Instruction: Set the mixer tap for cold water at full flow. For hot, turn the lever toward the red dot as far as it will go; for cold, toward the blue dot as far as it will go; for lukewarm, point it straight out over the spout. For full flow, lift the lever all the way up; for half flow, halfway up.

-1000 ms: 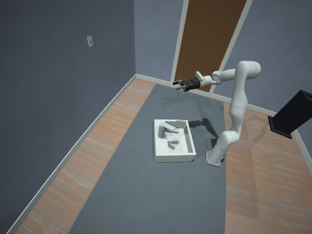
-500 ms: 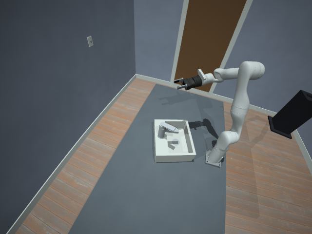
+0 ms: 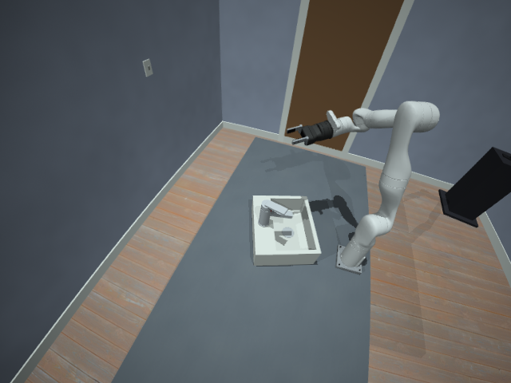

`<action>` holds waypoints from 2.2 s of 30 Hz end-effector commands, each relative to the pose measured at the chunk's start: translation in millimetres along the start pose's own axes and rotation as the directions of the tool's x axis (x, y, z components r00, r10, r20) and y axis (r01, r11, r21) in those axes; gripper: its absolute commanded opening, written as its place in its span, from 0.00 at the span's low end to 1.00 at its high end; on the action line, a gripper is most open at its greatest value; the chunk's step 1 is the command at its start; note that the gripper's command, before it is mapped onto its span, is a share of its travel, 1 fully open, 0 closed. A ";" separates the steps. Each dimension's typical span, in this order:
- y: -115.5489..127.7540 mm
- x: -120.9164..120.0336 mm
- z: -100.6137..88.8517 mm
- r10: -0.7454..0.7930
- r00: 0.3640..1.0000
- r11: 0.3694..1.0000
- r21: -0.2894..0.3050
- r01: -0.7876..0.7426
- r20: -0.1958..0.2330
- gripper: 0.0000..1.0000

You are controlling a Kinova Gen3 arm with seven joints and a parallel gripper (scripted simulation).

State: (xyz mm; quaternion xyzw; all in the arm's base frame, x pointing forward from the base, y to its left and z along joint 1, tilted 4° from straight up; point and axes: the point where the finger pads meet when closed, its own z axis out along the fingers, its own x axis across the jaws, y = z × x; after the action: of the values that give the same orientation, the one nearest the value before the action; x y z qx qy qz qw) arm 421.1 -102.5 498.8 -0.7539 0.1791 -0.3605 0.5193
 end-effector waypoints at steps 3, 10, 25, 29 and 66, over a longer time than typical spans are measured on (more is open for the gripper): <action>-14.7 -5.8 -1.8 -0.079 0.997 0.997 -0.009 0.079 0.009 1.00; -27.0 -12.2 -2.8 -0.154 0.988 0.988 -0.020 0.154 0.020 1.00; -38.7 -19.1 -3.2 -0.228 0.973 0.973 -0.031 0.229 0.035 1.00; -38.7 -19.1 -3.2 -0.228 0.973 0.973 -0.031 0.229 0.035 1.00; -77.0 -51.6 1.4 -0.501 0.857 0.857 -0.072 0.511 0.120 1.00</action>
State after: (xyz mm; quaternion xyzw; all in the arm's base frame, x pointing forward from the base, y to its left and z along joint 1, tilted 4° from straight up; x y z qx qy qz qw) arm 379.7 -38.4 549.1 -0.8164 -0.0317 -0.4364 0.3769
